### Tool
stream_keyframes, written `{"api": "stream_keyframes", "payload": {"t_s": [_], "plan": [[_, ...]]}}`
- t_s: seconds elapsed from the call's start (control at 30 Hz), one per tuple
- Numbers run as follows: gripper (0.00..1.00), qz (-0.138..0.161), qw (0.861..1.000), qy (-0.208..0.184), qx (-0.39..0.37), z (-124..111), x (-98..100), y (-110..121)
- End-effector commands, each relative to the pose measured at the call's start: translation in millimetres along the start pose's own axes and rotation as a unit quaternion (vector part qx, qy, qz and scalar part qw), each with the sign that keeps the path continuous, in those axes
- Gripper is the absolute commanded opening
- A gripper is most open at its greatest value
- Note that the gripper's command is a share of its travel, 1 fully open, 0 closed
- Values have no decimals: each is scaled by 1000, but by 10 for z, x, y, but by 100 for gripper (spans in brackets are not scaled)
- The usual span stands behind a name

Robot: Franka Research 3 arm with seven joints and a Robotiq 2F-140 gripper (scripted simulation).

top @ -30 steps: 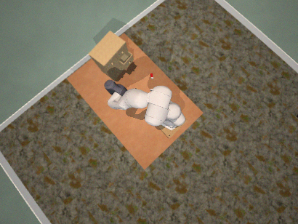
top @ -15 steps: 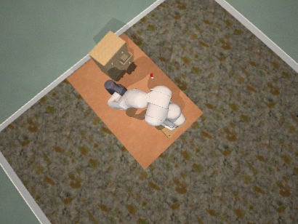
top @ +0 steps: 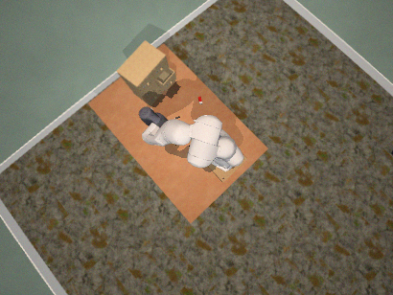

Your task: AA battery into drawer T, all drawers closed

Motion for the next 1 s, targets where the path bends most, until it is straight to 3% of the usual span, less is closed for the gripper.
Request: {"api": "stream_keyframes", "payload": {"t_s": [0.0, 0.43, 0.97], "plan": [[17, 4, 1000, -2, 11, 5, -92, -17], [17, 4, 1000, -2, 11, 5, -301, -18], [17, 4, 1000, -2, 11, 5, -314, -18]]}}
Point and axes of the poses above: the point where the finger pads meet when closed, its own x axis back along the fingers, its own y axis across the jaws, z = x × y, the point moved 8 cm from there along x, back along the fingers, and after that the axes turned 6 degrees about -x, right-handed, at the moved point
